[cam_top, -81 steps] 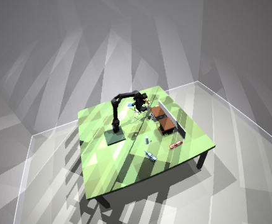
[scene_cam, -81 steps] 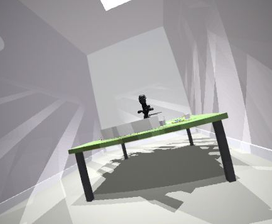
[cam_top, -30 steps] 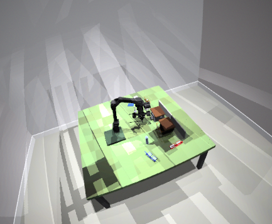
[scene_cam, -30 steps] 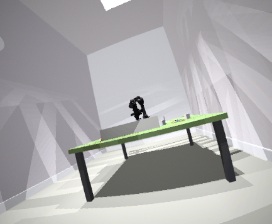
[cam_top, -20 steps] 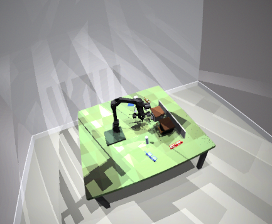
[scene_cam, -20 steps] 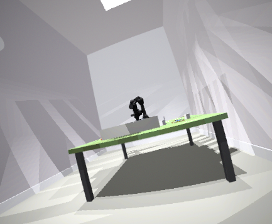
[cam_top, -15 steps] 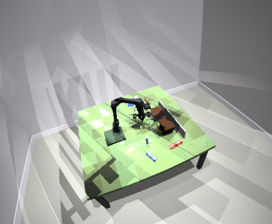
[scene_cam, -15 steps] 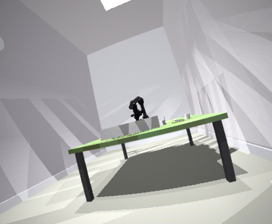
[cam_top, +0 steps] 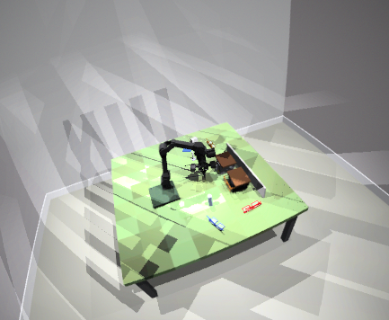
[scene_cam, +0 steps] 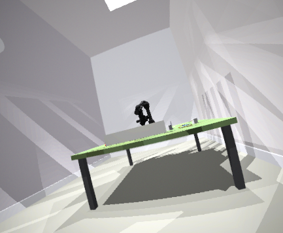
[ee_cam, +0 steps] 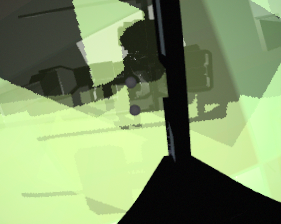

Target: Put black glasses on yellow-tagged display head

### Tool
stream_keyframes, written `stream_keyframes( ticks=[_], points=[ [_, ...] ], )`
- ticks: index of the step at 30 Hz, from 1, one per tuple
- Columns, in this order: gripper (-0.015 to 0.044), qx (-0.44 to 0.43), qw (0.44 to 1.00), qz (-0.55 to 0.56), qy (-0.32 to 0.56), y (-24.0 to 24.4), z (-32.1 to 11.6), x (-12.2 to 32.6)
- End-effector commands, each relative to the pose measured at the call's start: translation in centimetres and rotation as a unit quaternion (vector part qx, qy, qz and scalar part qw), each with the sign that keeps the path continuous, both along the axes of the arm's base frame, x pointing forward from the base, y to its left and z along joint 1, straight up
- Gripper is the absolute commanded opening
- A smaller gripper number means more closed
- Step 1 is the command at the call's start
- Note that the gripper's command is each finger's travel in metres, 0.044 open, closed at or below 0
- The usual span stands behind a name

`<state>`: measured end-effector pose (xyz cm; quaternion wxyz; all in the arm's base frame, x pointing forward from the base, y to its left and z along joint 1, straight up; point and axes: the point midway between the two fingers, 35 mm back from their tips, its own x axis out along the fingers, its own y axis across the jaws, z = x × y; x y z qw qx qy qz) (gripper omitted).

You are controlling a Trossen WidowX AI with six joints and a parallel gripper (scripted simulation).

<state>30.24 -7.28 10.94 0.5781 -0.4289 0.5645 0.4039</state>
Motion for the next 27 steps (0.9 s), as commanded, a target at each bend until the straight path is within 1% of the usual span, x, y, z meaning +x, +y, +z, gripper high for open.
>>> stream_keyframes(
  ticks=[1, 27],
  points=[
    [0.0000, 0.001, 1.000, 0.003, 0.003, 0.0, -0.5, -0.1],
    [0.0000, 0.001, 1.000, 0.003, 0.003, 0.0, -2.7, 0.0]
  ],
)
